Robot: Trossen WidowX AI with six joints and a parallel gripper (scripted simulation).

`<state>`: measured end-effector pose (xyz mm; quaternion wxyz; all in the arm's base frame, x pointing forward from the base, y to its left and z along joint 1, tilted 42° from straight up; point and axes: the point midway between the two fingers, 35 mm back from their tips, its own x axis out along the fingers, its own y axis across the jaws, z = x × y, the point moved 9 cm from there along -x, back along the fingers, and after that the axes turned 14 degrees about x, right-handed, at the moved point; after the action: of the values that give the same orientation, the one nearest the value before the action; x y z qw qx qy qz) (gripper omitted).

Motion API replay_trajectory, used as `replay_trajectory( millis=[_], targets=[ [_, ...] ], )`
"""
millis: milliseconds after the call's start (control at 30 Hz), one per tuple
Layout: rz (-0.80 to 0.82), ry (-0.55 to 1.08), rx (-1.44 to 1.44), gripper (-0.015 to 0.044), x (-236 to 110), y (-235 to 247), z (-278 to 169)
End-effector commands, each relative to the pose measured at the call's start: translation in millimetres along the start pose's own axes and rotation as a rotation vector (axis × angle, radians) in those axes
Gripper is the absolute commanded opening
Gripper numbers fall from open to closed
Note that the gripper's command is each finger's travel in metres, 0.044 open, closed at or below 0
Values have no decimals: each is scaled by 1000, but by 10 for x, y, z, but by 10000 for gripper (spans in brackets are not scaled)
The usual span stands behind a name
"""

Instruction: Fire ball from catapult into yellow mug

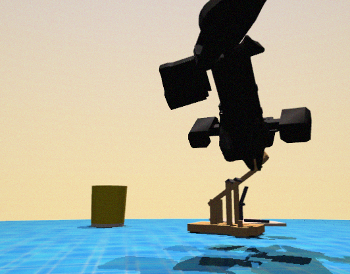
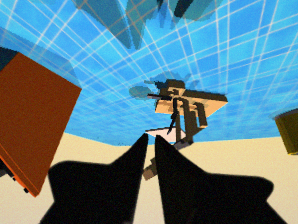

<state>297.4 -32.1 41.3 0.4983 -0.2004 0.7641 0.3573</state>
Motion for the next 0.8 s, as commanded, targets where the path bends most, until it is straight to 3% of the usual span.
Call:
replay_trajectory(
  millis=[0, 400, 767],
  targets=[
    [7, -48, 92, 131, 8, -159, 18],
    [25, -243, 459, 440, -78, -802, -44],
    [68, -422, 792, 440, -98, -1379, -267]
  ],
)
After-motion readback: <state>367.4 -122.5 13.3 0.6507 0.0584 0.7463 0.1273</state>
